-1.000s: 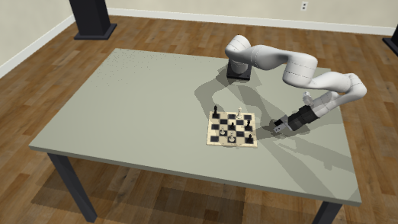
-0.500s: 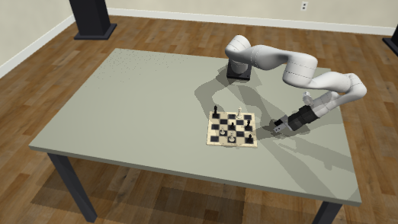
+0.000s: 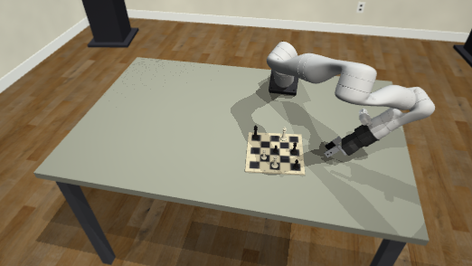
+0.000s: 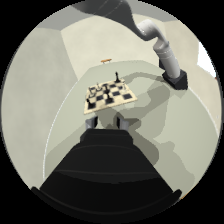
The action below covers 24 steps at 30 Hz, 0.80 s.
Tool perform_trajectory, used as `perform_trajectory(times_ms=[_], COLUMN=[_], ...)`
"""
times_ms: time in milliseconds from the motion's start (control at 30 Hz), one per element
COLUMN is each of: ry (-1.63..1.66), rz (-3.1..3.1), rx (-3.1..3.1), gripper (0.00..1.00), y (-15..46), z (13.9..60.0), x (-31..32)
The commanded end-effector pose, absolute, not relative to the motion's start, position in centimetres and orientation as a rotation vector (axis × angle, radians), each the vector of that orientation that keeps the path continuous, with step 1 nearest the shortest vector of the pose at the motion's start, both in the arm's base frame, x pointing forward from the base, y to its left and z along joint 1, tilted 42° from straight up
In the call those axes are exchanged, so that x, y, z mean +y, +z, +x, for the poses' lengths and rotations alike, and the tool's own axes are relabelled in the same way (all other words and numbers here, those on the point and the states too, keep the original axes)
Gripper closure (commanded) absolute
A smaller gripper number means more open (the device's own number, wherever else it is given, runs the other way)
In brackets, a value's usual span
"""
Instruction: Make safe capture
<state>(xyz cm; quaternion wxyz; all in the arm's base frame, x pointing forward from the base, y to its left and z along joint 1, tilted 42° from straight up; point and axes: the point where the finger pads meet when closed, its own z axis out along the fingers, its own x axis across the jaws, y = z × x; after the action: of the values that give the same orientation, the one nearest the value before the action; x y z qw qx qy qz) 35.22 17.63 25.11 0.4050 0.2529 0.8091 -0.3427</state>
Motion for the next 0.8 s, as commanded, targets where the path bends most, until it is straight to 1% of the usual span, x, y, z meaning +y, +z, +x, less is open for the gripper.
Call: perform_trajectory(times_ms=[0, 367, 767], ry=[-0.863, -0.866, -0.866], rz=[0.638, 0.640, 0.640], rx=[2.042, 2.044, 2.044], gripper=[0.00, 0.00, 0.00], y=[25.2, 25.6, 30.3], z=[35.2, 34.8, 30.4], x=[17.7, 17.7, 18.3])
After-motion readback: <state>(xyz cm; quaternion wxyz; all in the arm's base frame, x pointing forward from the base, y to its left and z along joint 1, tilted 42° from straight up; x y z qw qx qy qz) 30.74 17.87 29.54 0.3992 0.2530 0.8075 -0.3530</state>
